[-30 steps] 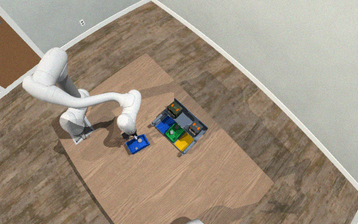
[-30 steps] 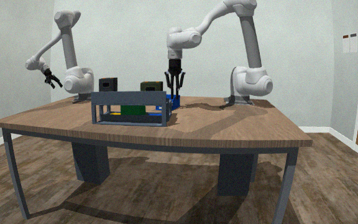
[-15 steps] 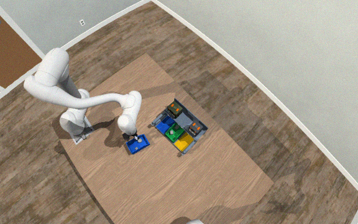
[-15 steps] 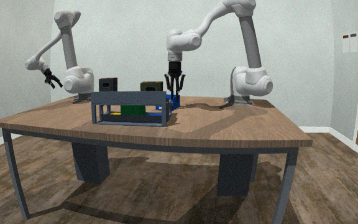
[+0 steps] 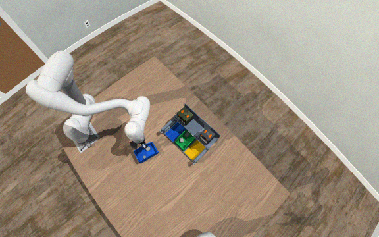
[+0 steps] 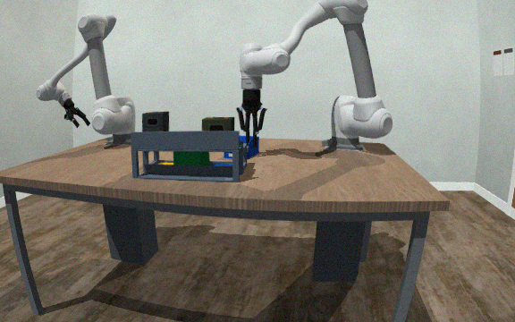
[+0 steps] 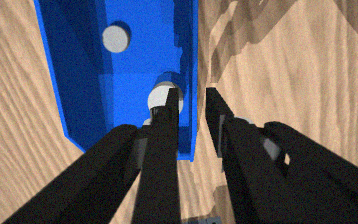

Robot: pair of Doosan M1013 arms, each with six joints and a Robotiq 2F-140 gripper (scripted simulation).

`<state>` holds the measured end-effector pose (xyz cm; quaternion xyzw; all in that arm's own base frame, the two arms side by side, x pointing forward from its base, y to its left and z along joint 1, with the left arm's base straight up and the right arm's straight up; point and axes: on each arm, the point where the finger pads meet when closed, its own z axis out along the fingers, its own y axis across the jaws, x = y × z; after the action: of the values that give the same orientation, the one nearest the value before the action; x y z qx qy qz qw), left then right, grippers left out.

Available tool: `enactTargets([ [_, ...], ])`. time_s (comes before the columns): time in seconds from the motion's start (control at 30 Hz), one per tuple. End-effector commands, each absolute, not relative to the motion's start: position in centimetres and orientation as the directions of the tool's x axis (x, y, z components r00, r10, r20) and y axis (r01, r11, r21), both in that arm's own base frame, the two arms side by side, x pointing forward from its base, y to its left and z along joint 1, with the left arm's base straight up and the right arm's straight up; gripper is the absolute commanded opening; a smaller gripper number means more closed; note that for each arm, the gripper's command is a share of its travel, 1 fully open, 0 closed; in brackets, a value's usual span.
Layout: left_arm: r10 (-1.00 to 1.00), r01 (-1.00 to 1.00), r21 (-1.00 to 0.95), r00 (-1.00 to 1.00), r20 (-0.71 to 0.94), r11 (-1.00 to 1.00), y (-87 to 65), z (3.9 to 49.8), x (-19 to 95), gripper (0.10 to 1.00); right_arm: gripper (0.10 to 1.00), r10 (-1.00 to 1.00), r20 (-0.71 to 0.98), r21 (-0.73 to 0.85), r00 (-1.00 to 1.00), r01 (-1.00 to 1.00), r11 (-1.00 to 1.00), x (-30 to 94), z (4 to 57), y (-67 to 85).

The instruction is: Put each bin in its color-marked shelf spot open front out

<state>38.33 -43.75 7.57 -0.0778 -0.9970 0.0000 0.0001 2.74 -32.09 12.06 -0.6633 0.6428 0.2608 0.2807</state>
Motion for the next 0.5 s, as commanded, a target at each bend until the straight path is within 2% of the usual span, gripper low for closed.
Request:
enactTargets([
  [0.0,0.155,0.155,-0.001,-0.988,-0.001,0.988,-43.78,7.63,38.36,0.237,1.000,-0.707,-0.706,-0.038,0.038,-0.999,-0.016,2.75,12.10,-32.13],
  [0.33,0.155,0.155,-0.001,-0.988,-0.001,0.988,-43.78,7.63,38.36,0.237,1.000,-0.707,-0.706,-0.038,0.038,-0.999,-0.016,2.75,12.10,-32.13],
  [0.37,0.155,0.155,-0.001,-0.988,-0.001,0.988,-43.78,7.63,38.36,0.099,1.000,-0.707,-0.706,-0.038,0.038,-0.999,-0.016,2.75,12.10,-32.13],
  [0.47,0.155,0.155,-0.001,-0.988,-0.001,0.988,-43.78,7.63,38.36,0.099,1.000,-0.707,-0.706,-0.038,0.038,-0.999,-0.016,2.75,12.10,-32.13],
])
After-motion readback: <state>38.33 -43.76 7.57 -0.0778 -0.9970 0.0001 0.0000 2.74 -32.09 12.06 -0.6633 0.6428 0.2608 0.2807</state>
